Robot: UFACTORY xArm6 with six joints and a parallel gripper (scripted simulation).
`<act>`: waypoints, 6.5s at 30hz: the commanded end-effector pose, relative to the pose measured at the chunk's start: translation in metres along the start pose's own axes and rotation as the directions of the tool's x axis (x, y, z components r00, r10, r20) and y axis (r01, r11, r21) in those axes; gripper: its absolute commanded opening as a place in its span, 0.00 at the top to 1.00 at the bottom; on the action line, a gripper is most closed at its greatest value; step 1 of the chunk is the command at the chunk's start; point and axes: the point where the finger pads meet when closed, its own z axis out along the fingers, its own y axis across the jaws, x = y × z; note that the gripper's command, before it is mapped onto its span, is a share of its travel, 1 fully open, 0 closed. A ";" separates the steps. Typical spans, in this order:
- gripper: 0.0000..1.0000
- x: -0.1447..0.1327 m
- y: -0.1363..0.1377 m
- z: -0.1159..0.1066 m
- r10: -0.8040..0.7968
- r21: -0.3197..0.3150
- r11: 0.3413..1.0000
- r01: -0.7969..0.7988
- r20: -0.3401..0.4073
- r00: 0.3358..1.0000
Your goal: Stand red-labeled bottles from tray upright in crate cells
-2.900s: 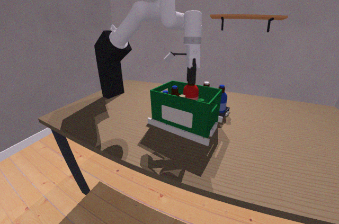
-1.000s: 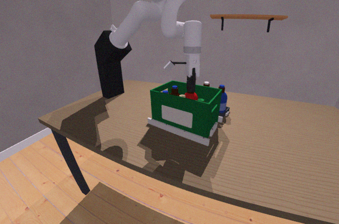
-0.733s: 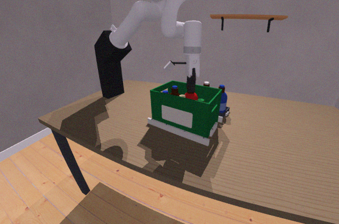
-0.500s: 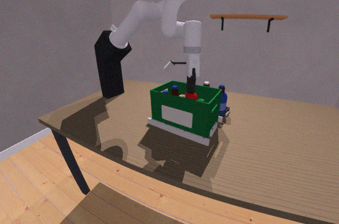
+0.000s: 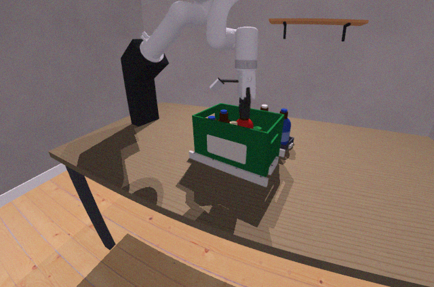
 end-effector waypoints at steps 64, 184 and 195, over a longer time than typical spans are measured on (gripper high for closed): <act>1.00 -0.001 -0.001 0.018 0.000 0.002 1.000 0.000 0.002 1.000; 0.35 -0.001 0.000 -0.067 0.000 0.002 1.000 0.000 0.002 1.000; 1.00 -0.001 0.000 -0.067 0.000 0.002 1.000 0.000 0.002 1.000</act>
